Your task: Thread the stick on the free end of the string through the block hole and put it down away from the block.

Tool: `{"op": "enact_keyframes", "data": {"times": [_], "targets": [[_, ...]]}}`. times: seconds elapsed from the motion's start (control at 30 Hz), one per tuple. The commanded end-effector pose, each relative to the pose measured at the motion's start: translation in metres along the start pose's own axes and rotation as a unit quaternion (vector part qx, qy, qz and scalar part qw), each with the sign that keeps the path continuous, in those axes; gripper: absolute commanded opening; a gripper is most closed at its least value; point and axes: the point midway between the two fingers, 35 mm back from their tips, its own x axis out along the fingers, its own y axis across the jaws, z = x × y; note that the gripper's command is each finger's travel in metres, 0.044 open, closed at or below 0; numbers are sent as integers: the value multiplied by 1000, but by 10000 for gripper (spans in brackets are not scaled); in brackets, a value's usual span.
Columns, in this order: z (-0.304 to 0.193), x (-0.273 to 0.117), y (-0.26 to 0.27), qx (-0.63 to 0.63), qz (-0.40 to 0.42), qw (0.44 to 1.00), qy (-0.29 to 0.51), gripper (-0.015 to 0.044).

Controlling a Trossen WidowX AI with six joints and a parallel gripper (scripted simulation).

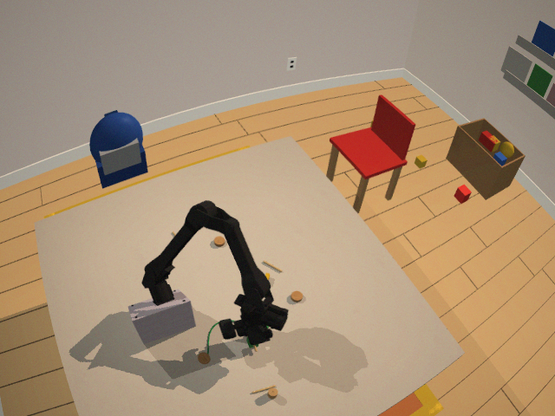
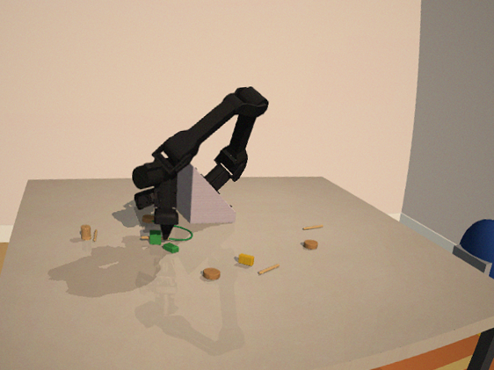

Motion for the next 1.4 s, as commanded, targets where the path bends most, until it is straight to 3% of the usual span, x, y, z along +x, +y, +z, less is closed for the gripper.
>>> {"op": "enact_keyframes", "data": {"times": [0.0,0.2,0.43,0.57,0.7,0.93,1.17,1.37], "targets": [[0,-3,0,0,0,1000,0,125],[0,-78,0,1,0,1000,-2,125],[2,-78,1,-4,6,1000,-2,125],[8,-78,1,-161,5,987,-3,125],[14,-78,1,-346,3,938,-5,125],[26,-77,2,-635,0,772,-6,125],[37,-77,2,-854,-4,520,-5,125],[45,-76,1,-948,-6,319,-3,125]]}}
